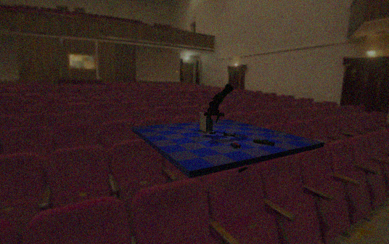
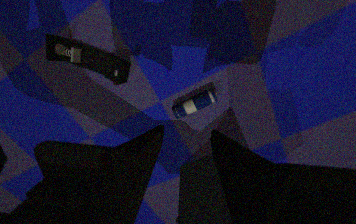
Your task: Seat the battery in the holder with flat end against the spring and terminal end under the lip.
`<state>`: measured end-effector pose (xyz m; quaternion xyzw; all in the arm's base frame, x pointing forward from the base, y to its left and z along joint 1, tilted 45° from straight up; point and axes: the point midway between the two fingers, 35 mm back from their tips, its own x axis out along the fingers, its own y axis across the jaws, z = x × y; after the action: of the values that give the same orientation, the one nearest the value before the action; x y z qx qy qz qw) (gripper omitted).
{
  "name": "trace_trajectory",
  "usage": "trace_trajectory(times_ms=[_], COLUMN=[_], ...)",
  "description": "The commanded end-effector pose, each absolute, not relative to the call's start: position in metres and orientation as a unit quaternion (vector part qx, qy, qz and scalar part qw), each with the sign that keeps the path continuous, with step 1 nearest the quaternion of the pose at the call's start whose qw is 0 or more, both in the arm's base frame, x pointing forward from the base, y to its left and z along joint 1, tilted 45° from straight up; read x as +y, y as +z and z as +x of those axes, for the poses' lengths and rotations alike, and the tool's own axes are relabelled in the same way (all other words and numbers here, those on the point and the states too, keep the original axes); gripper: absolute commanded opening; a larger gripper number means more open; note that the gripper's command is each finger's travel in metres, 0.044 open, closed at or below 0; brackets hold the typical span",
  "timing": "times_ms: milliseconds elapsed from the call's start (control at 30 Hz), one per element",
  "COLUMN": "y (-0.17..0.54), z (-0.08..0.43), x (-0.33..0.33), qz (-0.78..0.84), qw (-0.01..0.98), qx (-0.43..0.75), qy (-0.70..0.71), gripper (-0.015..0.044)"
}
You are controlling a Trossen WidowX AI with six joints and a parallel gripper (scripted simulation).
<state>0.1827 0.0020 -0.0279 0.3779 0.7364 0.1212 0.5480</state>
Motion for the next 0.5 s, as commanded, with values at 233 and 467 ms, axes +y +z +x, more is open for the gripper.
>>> trace_trajectory(times_ms=[233, 467], y=[-0.069, -0.069], z=[0.174, 0.174], x=[0.025, 0.025], qz=[0.596, 0.598], qw=[0.294, 0.29], qx=[0.705, 0.703], qy=[-0.248, -0.253], gripper=[0.0237, 0.0237])
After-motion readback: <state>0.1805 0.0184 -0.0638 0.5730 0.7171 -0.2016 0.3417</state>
